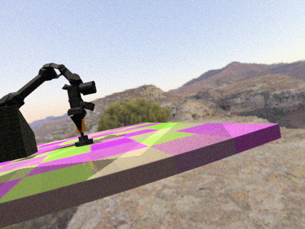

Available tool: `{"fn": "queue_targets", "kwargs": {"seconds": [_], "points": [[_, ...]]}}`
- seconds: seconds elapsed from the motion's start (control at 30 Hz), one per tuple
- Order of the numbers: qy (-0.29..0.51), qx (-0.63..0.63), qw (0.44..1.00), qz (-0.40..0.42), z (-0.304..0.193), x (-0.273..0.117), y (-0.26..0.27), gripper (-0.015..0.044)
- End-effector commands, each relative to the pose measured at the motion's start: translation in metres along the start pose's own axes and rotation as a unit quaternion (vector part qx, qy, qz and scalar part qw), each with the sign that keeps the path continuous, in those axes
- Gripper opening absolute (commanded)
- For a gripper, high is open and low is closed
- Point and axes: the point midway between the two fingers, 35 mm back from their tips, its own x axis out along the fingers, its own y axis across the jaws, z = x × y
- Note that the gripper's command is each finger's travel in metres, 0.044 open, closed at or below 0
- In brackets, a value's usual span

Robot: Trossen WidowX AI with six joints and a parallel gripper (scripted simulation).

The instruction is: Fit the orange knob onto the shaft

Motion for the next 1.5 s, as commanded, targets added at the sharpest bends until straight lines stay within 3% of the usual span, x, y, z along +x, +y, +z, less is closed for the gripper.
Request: {"fn": "queue_targets", "kwargs": {"seconds": [0.0, 1.47], "points": [[0.0, 0.004, 1.0, 0.0, 0.0028, -0.0009, -0.0006, 0.0], [0.0, -0.024, 1.0, 0.0, 0.0011, 0.003, -0.0002, 0.0]]}}
